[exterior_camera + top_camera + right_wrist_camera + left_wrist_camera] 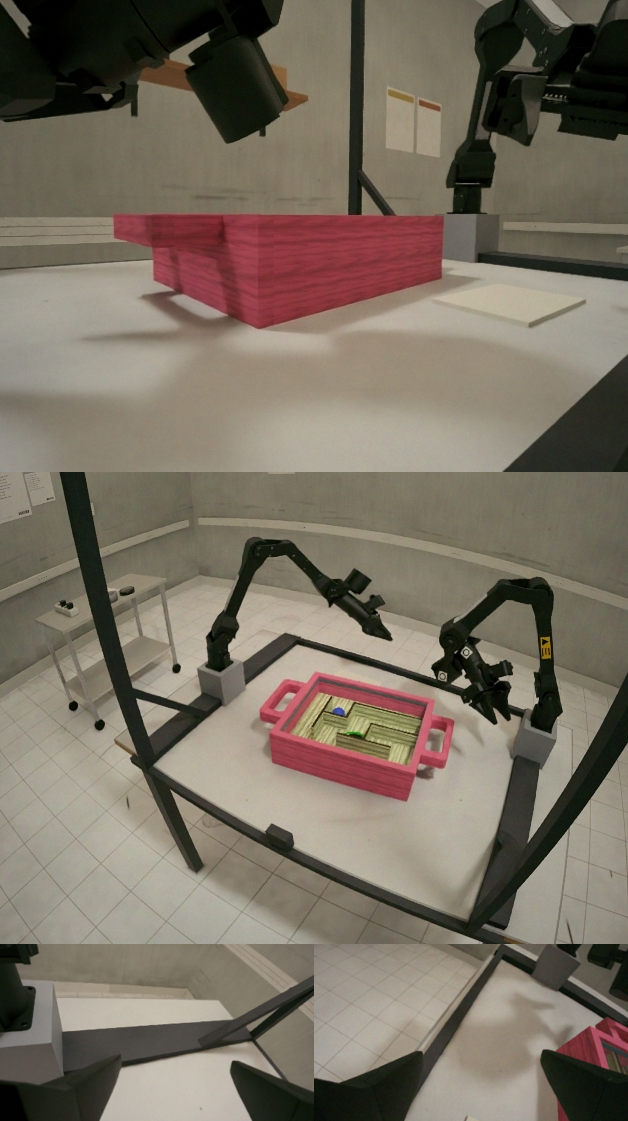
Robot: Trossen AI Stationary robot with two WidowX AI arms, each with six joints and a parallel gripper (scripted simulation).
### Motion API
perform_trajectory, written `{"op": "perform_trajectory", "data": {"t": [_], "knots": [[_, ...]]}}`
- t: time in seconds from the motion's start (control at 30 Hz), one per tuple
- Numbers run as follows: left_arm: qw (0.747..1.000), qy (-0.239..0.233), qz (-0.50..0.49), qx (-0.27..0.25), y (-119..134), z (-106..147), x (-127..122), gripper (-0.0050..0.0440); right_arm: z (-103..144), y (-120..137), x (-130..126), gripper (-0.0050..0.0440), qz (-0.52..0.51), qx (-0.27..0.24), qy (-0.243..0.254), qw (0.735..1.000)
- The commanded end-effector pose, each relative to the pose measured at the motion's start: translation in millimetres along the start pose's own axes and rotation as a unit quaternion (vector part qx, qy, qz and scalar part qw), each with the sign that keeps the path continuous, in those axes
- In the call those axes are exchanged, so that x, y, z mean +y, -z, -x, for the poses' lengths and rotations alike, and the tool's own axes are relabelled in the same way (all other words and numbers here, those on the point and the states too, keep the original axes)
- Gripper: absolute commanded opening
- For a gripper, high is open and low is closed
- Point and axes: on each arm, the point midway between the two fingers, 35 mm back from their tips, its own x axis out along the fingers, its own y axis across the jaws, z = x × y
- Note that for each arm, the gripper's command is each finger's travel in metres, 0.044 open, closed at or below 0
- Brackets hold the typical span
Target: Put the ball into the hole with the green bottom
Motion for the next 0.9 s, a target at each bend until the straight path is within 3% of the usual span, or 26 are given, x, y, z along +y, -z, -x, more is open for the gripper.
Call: {"op": "perform_trajectory", "data": {"t": [0.0, 0.57, 0.6, 0.87], "knots": [[1.000, -0.001, -0.007, -0.012, -11.5, 4.7, -2.3, 0.0400, 1.8, -0.7, -1.4, 0.0400, 0.005, 0.006, 0.000, 1.000], [1.000, -0.001, -0.007, -0.012, -11.5, 4.7, -2.3, 0.0400, 1.8, -0.7, -1.4, 0.0400, 0.005, 0.006, 0.000, 1.000], [1.000, -0.001, -0.007, -0.012, -11.5, 4.7, -2.3, 0.0183, 1.8, -0.7, -1.4, 0.0400, 0.005, 0.006, 0.000, 1.000], [1.000, -0.001, -0.007, -0.012, -11.5, 4.7, -2.3, 0.0183, 1.8, -0.7, -1.4, 0.0400, 0.005, 0.006, 0.000, 1.000]]}}
